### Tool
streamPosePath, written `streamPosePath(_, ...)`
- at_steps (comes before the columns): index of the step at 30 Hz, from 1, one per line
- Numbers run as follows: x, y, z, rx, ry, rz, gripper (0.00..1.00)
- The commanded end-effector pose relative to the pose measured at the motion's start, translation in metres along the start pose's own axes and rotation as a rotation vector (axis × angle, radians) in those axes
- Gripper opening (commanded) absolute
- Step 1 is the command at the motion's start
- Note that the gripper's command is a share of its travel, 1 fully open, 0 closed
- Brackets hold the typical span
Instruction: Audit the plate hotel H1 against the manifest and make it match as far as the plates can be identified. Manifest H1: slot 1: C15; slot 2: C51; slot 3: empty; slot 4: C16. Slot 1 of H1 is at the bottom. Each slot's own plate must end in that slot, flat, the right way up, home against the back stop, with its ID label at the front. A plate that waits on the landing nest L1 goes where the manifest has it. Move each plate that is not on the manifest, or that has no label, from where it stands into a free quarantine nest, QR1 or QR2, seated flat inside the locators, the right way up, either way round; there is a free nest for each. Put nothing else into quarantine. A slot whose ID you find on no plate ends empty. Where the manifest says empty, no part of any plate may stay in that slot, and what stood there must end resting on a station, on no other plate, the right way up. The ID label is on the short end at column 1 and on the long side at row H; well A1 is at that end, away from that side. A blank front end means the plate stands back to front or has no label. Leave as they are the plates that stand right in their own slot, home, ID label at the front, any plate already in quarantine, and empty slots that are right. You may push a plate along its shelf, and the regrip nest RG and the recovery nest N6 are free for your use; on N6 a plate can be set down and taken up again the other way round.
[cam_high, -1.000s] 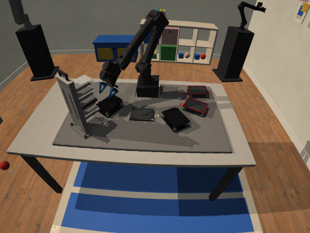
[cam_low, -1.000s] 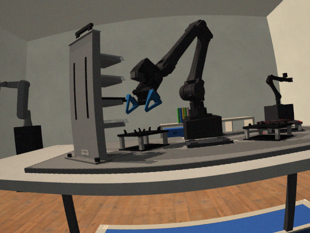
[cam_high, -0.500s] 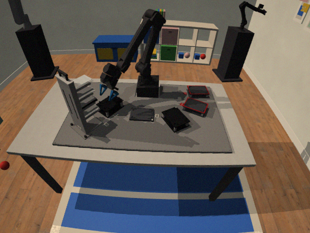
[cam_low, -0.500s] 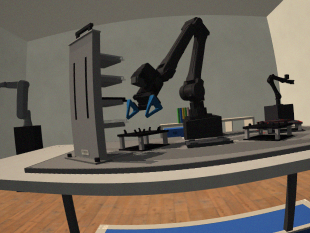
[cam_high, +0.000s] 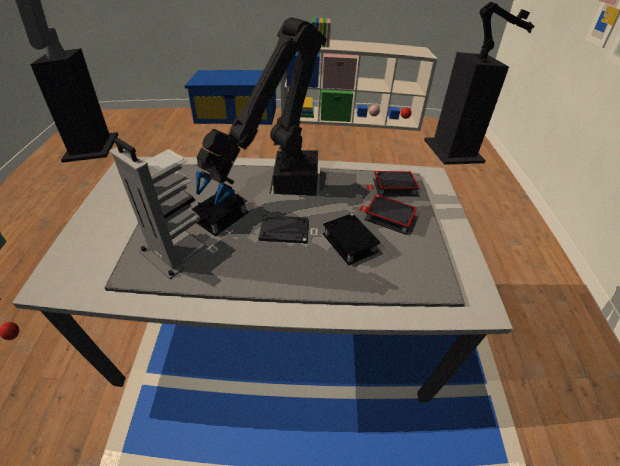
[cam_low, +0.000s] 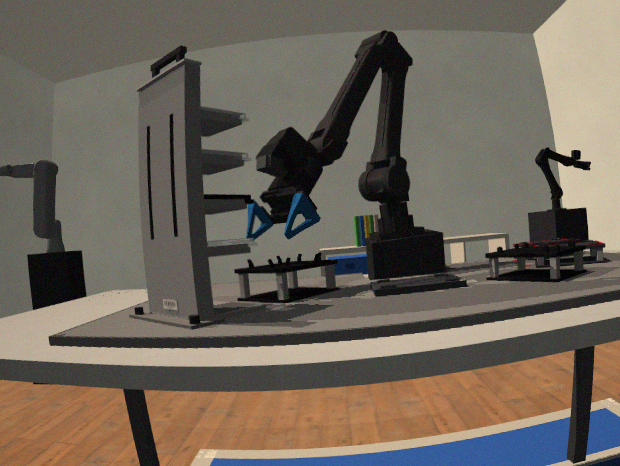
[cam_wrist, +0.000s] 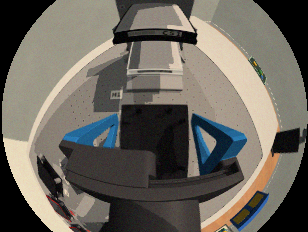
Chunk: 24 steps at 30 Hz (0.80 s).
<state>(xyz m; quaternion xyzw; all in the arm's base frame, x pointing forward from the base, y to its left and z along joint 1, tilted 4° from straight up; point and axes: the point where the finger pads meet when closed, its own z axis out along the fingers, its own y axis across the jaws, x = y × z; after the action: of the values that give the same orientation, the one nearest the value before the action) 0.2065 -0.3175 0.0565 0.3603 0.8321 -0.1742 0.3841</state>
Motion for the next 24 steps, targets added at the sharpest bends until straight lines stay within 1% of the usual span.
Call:
streamPosePath(1, -0.035, -0.003, 0.009, 0.004, -0.058, -0.005, 1.0)
streamPosePath(7, -0.041, -0.002, 0.017, 0.003, -0.058, -0.004, 1.0)
streamPosePath(9, -0.041, -0.002, 0.017, 0.003, -0.058, -0.004, 1.0)
streamPosePath(10, -0.028, -0.004, 0.013, 0.005, -0.034, -0.004, 1.0)
streamPosePath(24, -0.028, -0.004, 0.013, 0.005, -0.034, -0.004, 1.0)
